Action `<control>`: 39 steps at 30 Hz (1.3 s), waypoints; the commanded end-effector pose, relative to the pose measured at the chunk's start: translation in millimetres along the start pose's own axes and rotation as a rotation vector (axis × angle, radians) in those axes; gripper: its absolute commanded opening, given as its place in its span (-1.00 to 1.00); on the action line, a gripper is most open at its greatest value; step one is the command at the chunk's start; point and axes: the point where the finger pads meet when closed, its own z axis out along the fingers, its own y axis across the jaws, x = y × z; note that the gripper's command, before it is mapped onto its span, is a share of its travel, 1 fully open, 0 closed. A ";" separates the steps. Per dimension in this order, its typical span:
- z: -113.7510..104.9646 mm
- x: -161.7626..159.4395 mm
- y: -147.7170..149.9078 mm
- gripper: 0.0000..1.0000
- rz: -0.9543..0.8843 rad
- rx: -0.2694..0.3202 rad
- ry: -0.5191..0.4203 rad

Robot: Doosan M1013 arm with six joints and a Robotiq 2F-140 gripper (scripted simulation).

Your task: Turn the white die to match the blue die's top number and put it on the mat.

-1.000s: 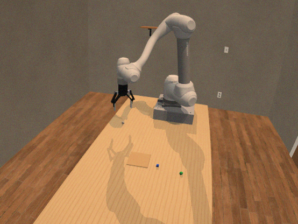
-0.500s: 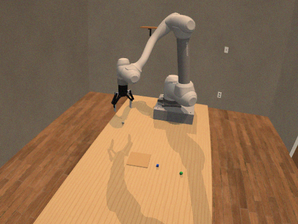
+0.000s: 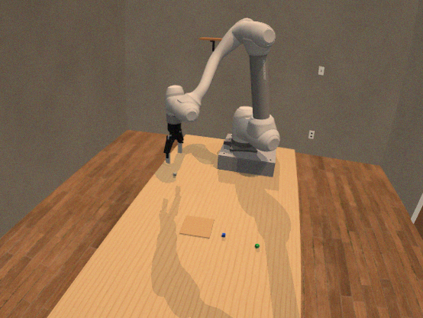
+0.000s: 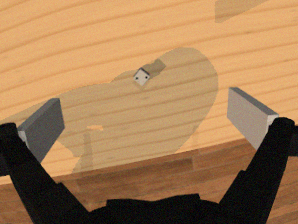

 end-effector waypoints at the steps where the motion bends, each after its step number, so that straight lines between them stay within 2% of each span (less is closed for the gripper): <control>1: 3.8 -0.4 0.5 1.00 -0.160 -0.011 0.012; 3: 3.8 -0.4 0.5 1.00 -0.160 -0.011 0.012; 5: 7.7 -0.7 1.1 1.00 -0.314 -0.012 0.011; 18: 20.0 -1.4 2.6 1.00 -0.804 -0.014 0.008; 24: 20.9 -1.5 2.7 1.00 -0.841 -0.014 0.007; 25: 20.9 -1.5 2.7 -0.47 -0.841 -0.014 0.007; 39: 20.9 -1.5 2.7 -0.47 -0.841 -0.014 0.007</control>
